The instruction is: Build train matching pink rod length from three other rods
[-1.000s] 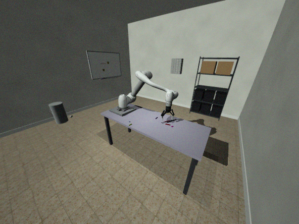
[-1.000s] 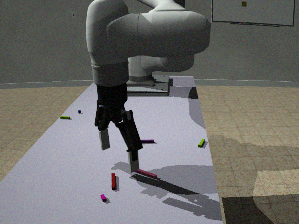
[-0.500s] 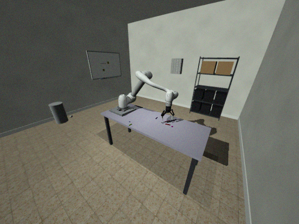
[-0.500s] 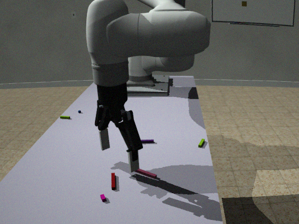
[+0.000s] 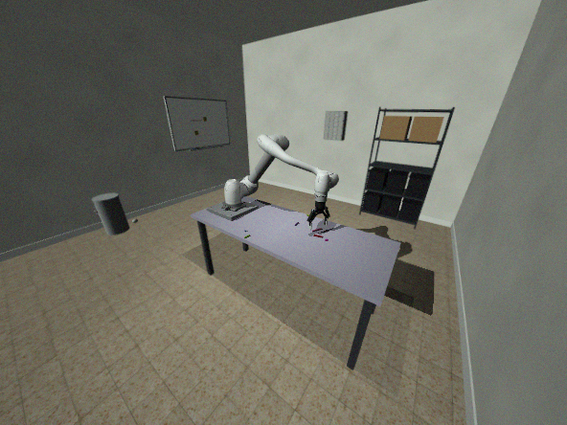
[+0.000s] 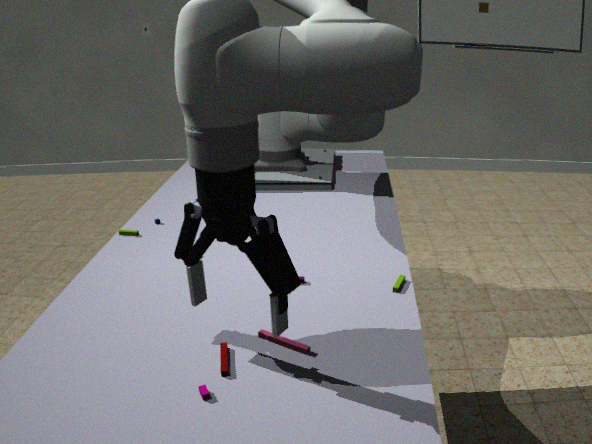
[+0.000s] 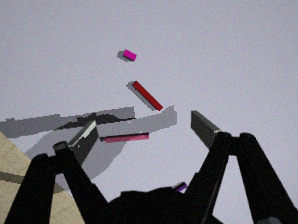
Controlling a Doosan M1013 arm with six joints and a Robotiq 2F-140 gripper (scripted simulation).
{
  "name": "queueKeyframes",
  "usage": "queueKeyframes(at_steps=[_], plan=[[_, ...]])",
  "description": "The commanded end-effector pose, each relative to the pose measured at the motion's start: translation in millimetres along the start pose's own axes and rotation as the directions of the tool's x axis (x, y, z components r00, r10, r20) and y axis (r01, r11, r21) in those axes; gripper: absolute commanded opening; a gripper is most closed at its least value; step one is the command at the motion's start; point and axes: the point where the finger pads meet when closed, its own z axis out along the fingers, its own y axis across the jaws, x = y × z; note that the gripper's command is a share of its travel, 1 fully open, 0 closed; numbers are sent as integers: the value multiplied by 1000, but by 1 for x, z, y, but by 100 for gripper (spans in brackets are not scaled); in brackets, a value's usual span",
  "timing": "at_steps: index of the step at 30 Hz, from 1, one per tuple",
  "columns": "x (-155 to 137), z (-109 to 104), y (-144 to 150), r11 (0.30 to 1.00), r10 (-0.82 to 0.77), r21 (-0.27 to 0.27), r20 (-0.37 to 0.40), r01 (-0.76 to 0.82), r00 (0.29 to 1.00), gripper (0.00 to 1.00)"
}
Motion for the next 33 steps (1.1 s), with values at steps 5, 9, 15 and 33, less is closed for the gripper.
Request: queueKeyframes(at_steps=[5, 9, 15, 33], plan=[[2, 0, -5, 949, -316, 7, 2, 316, 949, 100], [3, 0, -8, 882, -472, 7, 0, 472, 882, 100], [4, 0, -12, 763, -647, 7, -1, 647, 763, 100], [8, -1, -24, 180, -984, 5, -5, 984, 180, 100]])
